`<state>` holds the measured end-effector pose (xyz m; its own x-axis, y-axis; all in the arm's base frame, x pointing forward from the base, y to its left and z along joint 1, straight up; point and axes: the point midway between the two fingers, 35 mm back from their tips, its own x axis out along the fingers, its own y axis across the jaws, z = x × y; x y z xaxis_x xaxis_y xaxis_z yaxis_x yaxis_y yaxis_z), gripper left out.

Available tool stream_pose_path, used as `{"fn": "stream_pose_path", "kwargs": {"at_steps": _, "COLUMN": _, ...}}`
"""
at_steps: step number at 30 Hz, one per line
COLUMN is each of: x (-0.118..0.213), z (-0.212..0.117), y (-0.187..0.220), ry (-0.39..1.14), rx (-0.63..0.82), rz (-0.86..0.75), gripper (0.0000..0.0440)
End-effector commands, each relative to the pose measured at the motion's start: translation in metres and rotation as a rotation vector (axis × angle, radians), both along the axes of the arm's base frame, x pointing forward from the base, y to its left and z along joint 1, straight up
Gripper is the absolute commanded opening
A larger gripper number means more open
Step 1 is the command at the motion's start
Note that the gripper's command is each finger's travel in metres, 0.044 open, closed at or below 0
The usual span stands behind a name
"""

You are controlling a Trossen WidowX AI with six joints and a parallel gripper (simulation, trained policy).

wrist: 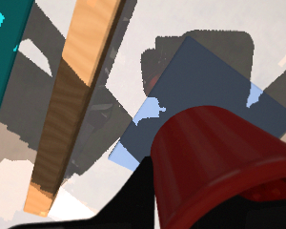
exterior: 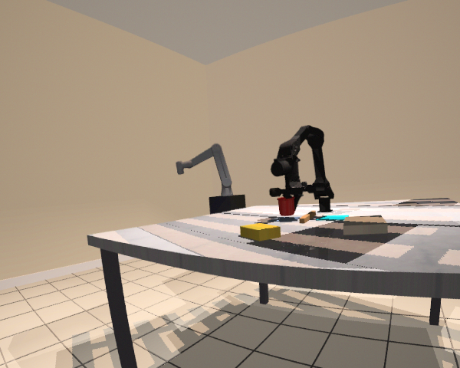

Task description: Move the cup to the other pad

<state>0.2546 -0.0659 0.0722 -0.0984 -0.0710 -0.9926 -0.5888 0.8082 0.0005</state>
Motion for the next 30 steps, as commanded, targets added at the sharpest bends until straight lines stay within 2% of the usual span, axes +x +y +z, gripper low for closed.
{"fn": "stream_pose_path", "kwargs": {"at_steps": 1, "x": 0.002, "z": 0.010, "y": 0.003, "ry": -0.017, "rx": 0.007, "rz": 0.030, "gripper": 0.0003}}
{"fn": "stream_pose_path", "kwargs": {"at_steps": 15, "x": 0.010, "z": 0.038, "y": 0.026, "ry": -0.060, "rx": 0.013, "rz": 0.132, "gripper": 0.0000}}
{"fn": "stream_pose_path", "kwargs": {"at_steps": 30, "x": 0.016, "z": 0.046, "y": 0.069, "ry": -0.122, "rx": 0.017, "rz": 0.244, "gripper": 0.0000}}
